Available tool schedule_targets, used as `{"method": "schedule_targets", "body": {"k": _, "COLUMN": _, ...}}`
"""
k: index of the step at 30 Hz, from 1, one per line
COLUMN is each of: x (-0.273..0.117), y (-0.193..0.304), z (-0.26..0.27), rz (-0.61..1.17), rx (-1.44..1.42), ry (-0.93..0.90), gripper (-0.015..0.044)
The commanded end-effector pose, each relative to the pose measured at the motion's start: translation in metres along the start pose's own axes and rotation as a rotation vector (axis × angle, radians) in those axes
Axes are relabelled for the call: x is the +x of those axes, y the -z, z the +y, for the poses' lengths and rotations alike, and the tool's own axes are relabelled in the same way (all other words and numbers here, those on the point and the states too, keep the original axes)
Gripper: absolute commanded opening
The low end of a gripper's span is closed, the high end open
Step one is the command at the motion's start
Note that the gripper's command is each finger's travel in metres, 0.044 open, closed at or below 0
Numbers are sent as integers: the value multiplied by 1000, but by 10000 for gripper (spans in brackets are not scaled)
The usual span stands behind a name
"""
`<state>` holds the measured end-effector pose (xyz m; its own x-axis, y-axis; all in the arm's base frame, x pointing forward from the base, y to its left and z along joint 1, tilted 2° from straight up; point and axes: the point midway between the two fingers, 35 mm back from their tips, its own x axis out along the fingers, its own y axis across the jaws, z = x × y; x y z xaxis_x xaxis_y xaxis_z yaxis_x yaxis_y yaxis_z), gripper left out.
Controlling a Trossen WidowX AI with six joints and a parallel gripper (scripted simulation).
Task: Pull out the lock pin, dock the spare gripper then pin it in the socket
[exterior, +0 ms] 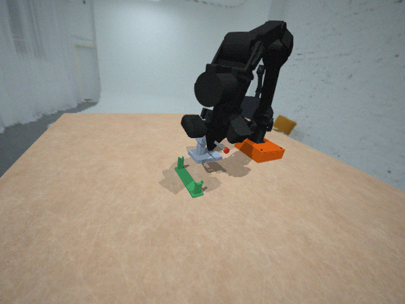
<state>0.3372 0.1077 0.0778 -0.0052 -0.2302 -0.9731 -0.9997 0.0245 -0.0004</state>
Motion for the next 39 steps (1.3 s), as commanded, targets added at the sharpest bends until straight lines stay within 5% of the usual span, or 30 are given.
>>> {"method": "schedule_targets", "body": {"k": 1, "x": -1, "y": 0, "z": 12, "rz": -4, "rx": 2, "ry": -4, "gripper": 0}}
{"method": "schedule_targets", "body": {"k": 39, "x": 46, "y": -6, "z": 46, "rz": -8, "rx": 0, "ry": -3, "gripper": 0}}
